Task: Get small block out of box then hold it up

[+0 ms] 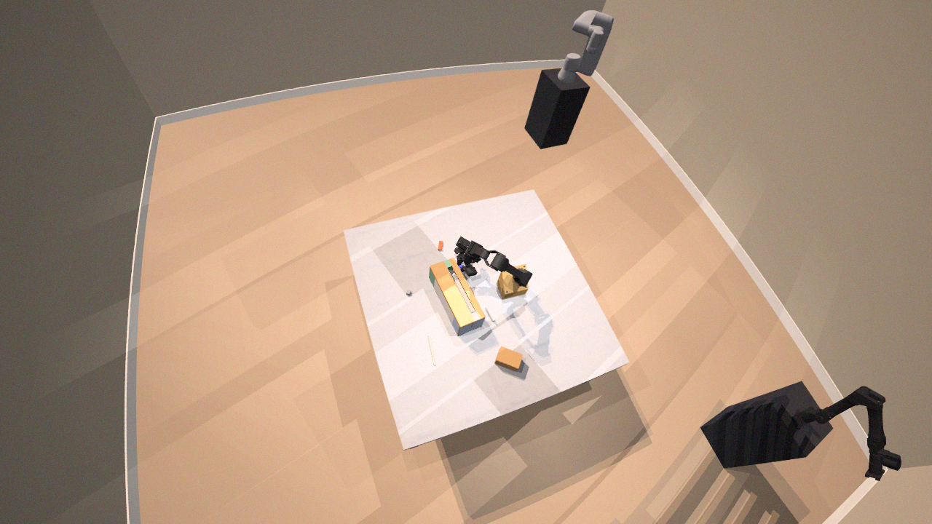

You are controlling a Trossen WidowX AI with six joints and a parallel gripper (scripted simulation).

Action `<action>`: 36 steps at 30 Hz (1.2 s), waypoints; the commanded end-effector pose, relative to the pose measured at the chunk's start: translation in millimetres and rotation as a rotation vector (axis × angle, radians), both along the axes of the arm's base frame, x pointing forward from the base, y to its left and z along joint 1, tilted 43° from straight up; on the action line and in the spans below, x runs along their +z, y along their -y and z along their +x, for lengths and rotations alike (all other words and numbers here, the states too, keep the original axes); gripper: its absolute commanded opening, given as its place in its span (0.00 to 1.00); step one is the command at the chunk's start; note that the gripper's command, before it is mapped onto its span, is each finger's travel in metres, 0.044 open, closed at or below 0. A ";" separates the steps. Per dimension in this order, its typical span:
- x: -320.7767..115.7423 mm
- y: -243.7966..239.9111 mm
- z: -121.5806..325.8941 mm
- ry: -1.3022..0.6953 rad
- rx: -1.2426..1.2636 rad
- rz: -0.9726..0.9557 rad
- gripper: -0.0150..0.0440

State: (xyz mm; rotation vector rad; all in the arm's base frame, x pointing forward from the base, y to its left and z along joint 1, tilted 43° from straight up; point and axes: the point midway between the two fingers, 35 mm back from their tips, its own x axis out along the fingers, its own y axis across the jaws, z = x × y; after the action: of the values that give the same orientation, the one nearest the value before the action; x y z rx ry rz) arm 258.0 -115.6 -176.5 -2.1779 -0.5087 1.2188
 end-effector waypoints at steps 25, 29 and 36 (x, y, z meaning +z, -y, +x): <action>58.5 46.1 -9.9 -0.042 -0.046 0.002 0.25; 72.6 50.6 -13.6 -0.087 -0.101 0.007 0.25; 96.1 56.5 -21.5 -0.163 -0.202 0.017 0.25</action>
State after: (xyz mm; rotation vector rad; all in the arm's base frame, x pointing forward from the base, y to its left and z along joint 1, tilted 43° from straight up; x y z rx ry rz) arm 241.2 -168.1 -93.3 -2.0665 -0.2969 1.2582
